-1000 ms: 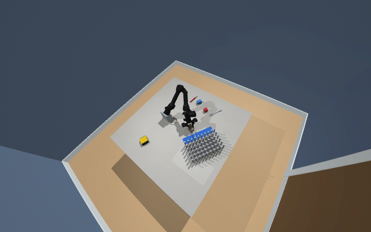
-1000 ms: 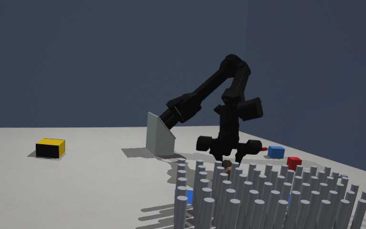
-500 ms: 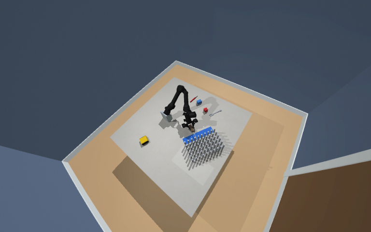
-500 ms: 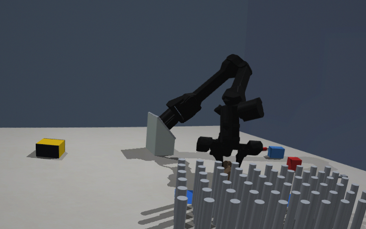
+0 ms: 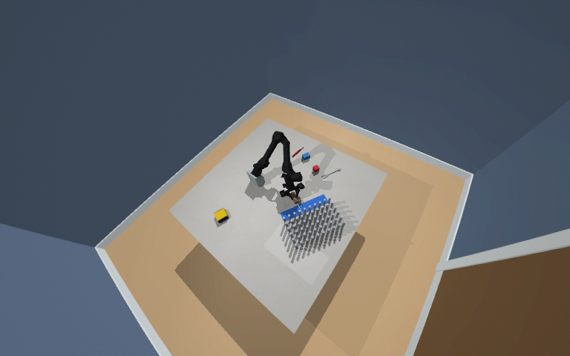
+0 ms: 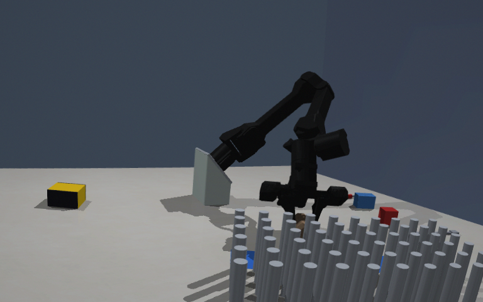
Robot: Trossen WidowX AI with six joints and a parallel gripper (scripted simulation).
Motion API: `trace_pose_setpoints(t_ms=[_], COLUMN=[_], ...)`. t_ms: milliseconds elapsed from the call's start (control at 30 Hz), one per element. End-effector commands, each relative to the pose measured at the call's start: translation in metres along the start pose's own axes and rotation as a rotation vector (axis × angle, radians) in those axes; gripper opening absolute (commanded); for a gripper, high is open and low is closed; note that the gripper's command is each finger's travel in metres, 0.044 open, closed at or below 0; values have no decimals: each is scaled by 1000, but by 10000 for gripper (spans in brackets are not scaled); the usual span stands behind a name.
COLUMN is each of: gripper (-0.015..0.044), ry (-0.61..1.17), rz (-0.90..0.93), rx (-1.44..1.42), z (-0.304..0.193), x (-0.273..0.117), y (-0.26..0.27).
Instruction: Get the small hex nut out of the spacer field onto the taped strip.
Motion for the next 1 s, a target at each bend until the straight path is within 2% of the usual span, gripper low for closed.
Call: trace_pose_setpoints(t_ms=[0,967], gripper=[0,0], ry=[8,9], rz=[-4,-5], rx=[-6,-6], z=[-5,-20], x=[1,11], y=[-1,2])
Point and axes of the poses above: the point midway between the two fingers, 35 mm back from their tips, its own x axis out along the fingers, its own y axis across the jaws, z = x × y, the point moved 3 cm from there along -x, back along the fingers, and after that the axes turned 11 degrees about -x, right-handed, at the moved point
